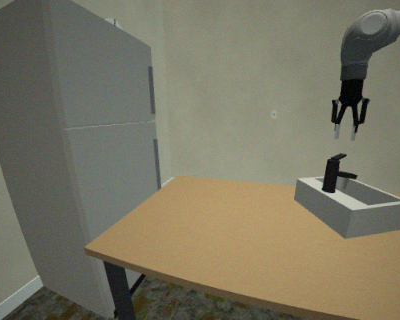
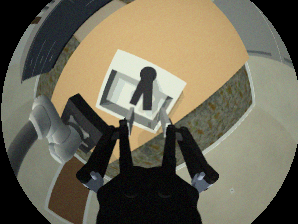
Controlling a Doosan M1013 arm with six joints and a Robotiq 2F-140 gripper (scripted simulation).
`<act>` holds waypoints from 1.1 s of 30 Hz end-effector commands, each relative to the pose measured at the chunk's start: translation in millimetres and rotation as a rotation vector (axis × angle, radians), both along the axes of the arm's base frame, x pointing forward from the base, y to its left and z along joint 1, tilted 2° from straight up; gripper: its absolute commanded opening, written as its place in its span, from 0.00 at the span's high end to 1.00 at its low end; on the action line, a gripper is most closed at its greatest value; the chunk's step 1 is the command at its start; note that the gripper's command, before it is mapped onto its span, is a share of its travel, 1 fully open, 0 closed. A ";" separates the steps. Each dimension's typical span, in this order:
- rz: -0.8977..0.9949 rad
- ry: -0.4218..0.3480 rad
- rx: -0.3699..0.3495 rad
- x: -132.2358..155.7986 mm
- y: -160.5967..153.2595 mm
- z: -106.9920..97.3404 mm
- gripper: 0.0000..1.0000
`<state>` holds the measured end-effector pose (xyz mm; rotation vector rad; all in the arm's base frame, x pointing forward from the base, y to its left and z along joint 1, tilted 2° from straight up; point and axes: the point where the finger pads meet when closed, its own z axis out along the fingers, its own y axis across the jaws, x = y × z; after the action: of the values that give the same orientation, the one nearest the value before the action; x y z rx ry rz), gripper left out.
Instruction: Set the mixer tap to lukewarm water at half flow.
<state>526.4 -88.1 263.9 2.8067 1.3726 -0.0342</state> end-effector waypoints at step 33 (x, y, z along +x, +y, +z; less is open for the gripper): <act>0.000 0.000 0.000 -0.1 -0.2 -10.1 0.63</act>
<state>526.3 -88.3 255.5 2.8067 1.3726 -0.0342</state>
